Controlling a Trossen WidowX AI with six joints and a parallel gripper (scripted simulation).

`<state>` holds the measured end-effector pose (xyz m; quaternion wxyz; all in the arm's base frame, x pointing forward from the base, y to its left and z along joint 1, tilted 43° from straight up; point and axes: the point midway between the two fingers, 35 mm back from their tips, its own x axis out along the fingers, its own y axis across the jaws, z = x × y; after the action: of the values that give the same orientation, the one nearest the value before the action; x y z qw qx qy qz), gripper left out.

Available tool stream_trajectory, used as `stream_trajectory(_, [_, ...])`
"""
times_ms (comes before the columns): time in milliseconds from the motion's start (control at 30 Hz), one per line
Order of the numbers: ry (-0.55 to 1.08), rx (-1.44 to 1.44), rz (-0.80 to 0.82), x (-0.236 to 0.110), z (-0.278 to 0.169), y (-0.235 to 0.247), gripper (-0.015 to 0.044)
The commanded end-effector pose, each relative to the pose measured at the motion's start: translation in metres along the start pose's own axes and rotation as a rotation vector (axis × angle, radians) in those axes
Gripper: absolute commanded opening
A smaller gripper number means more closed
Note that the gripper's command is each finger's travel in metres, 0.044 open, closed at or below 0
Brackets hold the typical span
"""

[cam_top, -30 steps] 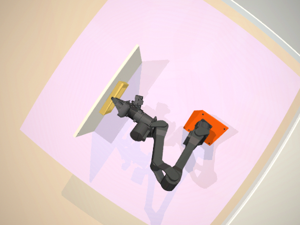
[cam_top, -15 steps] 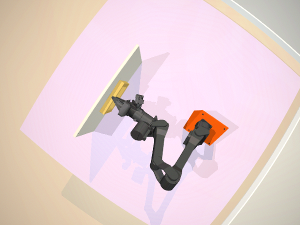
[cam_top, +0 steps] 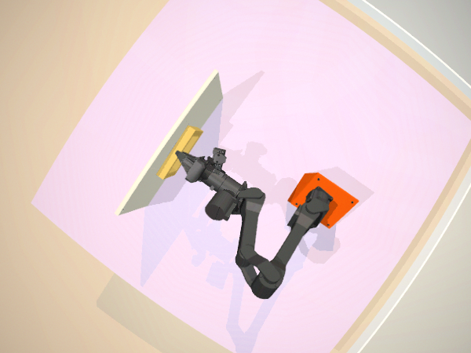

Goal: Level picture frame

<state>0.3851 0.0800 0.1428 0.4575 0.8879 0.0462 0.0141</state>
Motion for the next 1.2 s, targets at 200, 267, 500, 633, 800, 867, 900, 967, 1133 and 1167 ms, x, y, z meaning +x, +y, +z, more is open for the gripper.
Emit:
stream_trajectory(200, [0.000, -0.004, 0.006, -0.0001, 0.0011, 0.0011, 0.0000])
stream_trajectory(267, [0.000, -0.004, 0.006, -0.0001, 0.0011, 0.0007, 0.0000])
stream_trajectory(500, [0.000, -0.004, 0.006, 0.0000, 0.0009, -0.0015, 0.0000])
stream_trajectory(633, [0.000, -0.004, 0.006, 0.0000, 0.0008, -0.0028, 0.0000])
stream_trajectory(800, [0.000, -0.003, 0.006, 0.0000, 0.0007, -0.0044, 0.0000])
stream_trajectory(867, [-0.001, -0.003, 0.006, 0.0000, 0.0006, -0.0051, 0.0000])
stream_trajectory(900, [-0.001, -0.003, 0.006, 0.0000, 0.0006, -0.0054, 0.0000])
stream_trajectory(967, [-0.001, -0.003, 0.006, 0.0000, 0.0005, -0.0061, 0.0000])
stream_trajectory(1133, [0.002, -0.001, 0.002, 0.0001, 0.0000, -0.0067, 0.0000])
stream_trajectory(1167, [0.003, 0.000, 0.001, 0.0001, -0.0001, -0.0066, 0.0000])
